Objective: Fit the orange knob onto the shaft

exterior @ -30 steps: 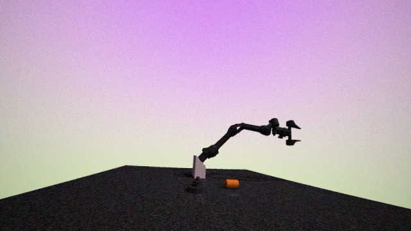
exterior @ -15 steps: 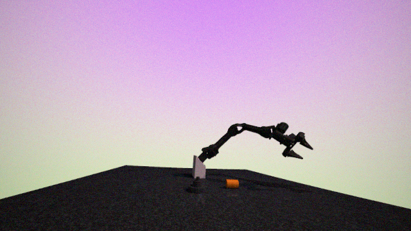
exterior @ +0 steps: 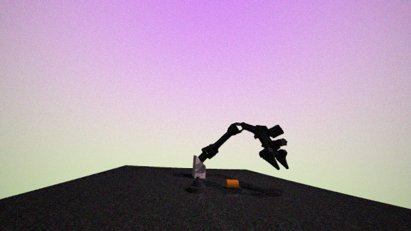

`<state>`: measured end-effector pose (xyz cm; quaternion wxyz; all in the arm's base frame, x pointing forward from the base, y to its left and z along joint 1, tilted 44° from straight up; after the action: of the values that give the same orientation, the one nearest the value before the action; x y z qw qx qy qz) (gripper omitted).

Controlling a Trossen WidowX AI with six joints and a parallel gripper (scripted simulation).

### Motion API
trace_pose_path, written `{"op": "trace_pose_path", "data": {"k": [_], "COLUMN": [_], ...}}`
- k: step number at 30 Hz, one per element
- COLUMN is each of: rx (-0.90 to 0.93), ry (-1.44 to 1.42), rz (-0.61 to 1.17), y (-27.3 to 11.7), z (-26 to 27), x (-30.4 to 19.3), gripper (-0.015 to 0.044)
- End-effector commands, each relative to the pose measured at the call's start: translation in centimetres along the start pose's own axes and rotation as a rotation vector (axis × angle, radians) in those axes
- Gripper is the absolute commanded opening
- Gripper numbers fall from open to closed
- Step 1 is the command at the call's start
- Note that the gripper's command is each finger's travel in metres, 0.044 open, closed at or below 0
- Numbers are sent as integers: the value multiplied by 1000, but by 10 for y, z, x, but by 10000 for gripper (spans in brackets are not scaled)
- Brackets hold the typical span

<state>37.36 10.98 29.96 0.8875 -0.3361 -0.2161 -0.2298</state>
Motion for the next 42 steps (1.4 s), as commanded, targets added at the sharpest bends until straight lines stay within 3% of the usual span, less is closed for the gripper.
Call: {"op": "trace_pose_path", "data": {"k": [1,17,30,42], "rx": [-127,-578,-581,-581], "ry": [483,2050,2060,2059], "rz": [120,271,272,273], "y": [-4,-59,-59,-34], "z": [-56,-167,-167,-168], "x": [-26,-125,-126,-140], "gripper": [440,440,440,440]}}
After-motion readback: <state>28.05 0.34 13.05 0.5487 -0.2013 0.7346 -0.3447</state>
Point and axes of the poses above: the point midway between the two fingers, 35 mm back from their tips, its own y axis out along the fingers, its own z axis across the jaws, x = y × z, the point moved 9 cm from there along -y, back along the fingers, and after that the axes turned 4 degrees about y, right-handed, at the moved point
